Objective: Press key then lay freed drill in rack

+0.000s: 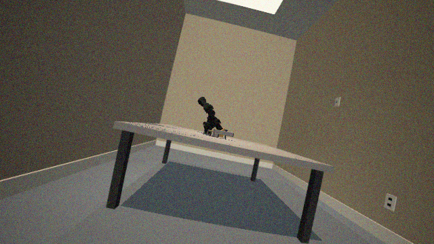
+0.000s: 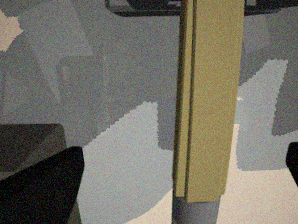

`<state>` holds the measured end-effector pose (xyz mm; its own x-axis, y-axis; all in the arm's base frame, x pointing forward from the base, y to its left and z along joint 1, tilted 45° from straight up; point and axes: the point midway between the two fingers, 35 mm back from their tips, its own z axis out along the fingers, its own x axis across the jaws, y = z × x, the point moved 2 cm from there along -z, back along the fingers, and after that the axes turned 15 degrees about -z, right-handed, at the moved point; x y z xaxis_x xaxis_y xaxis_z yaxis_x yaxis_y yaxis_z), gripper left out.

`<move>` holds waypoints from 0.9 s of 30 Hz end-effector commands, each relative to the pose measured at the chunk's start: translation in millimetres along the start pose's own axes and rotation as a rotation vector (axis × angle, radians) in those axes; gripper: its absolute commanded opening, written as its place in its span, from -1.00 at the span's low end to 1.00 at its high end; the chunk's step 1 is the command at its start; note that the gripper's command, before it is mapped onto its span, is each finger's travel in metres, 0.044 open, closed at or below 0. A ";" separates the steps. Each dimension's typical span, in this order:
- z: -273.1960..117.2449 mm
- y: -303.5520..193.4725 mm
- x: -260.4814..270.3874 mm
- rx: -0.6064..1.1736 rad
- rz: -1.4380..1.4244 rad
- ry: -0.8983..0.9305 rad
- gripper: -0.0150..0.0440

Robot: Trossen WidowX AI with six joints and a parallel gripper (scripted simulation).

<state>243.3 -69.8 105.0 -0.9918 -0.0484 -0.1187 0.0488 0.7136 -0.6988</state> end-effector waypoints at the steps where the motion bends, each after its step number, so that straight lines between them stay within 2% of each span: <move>1: 1.3 2.8 0.1 -0.005 -0.001 0.004 1.00; 17: 2.6 5.8 0.0 -0.005 -0.001 0.004 1.00; 27: 1.3 3.1 -0.8 0.002 0.000 -0.001 0.11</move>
<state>244.2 -68.5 101.6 -0.9917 -0.0490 -0.1185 0.0486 0.7118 -0.7007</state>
